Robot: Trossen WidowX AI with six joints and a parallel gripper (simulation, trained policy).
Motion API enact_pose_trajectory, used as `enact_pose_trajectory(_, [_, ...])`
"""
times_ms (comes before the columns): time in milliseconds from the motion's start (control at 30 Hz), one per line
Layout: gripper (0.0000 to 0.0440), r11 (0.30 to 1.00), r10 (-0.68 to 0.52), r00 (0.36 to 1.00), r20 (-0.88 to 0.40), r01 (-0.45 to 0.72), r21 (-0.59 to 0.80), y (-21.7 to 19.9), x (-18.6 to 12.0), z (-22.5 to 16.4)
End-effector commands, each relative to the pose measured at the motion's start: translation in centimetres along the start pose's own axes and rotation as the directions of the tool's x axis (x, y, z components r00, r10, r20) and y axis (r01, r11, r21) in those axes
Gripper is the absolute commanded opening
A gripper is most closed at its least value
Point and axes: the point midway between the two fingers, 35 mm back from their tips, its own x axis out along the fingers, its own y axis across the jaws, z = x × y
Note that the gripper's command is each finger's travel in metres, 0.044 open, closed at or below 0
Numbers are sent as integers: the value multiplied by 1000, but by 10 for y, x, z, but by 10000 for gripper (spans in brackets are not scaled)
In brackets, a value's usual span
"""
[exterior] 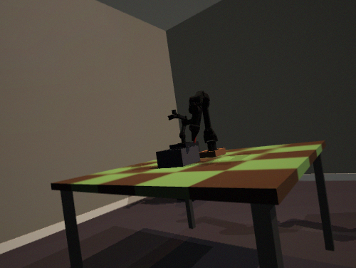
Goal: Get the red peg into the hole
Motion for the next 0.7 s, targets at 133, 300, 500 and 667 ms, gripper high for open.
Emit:
enact_pose_trajectory(133, [0, 999, 3, 1000, 28, -4, 36, 4, 11, 34])
enact_pose_trajectory(300, [0, 999, 2, 999, 32, -3, 42, 5, 24, 55])
enact_pose_trajectory(500, [1, 1000, 5, 1000, 18, -5, 25, 6, 41, 75])
enact_pose_trajectory(667, [1, 1000, 9, 1000, -3, -9, -7, 5, 56, 87])
